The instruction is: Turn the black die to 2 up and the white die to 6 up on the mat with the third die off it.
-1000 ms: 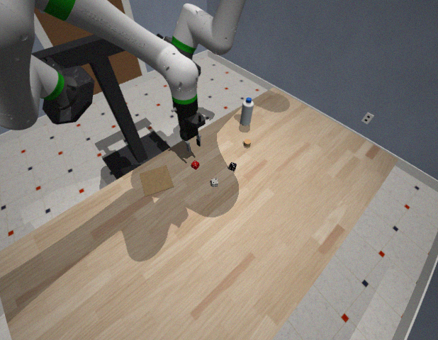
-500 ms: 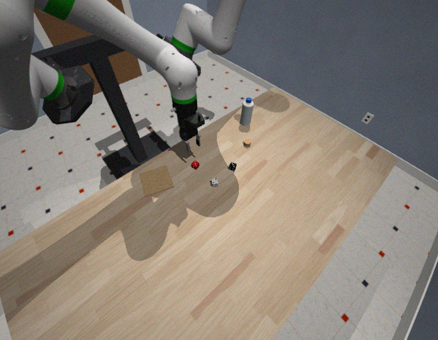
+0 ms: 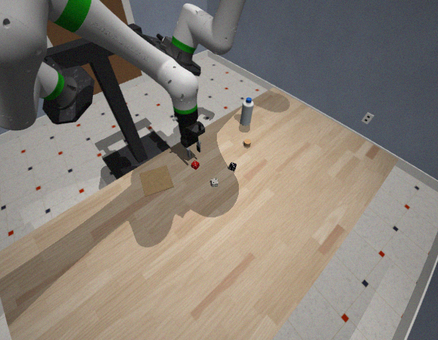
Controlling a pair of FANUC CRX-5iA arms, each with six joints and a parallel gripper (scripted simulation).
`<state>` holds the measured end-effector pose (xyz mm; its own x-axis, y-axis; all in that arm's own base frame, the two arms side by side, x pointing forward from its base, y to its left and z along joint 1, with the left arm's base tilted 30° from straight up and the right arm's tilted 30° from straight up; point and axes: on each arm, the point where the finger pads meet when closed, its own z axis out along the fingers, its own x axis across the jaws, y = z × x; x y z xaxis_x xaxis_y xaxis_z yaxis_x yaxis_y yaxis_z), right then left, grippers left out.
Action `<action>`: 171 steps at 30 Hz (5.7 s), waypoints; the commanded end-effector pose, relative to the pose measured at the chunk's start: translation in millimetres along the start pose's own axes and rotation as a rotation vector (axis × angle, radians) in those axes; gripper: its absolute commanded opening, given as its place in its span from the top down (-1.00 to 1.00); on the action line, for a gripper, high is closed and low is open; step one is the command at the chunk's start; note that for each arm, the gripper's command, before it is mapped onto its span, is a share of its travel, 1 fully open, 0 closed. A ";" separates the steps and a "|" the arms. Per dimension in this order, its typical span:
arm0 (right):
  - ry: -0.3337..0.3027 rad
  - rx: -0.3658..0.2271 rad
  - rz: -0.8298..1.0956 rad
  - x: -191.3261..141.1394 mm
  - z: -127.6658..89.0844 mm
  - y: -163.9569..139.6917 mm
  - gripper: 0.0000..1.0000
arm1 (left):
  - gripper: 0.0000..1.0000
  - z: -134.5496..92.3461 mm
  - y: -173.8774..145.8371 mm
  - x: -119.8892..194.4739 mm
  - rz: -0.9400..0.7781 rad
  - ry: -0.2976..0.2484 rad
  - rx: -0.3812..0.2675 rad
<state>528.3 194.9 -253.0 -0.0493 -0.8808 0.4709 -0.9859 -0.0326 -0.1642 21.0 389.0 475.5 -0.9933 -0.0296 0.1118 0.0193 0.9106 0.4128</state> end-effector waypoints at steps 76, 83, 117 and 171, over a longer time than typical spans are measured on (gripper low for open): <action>0.000 0.003 0.001 -4.1 54.6 -139.6 -1.00 | -1.00 -0.9 0.2 0.0 0.000 0.000 -0.002; 0.000 0.003 0.001 -4.2 54.6 -146.7 -1.00 | -1.00 -0.9 0.2 0.0 0.000 0.000 -0.002; 0.000 0.003 0.001 -4.2 54.6 -146.7 -1.00 | -1.00 -0.9 0.2 0.0 0.000 0.000 -0.002; 0.000 0.003 0.001 -137.5 54.6 -135.3 -1.00 | -1.00 -0.9 0.2 0.0 0.000 0.000 -0.002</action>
<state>676.5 293.1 -344.1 -0.0503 -0.8803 0.4717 -0.9857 -0.0324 -0.1656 21.0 389.0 475.5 -0.9933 -0.0296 0.1118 0.0193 0.9106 0.4128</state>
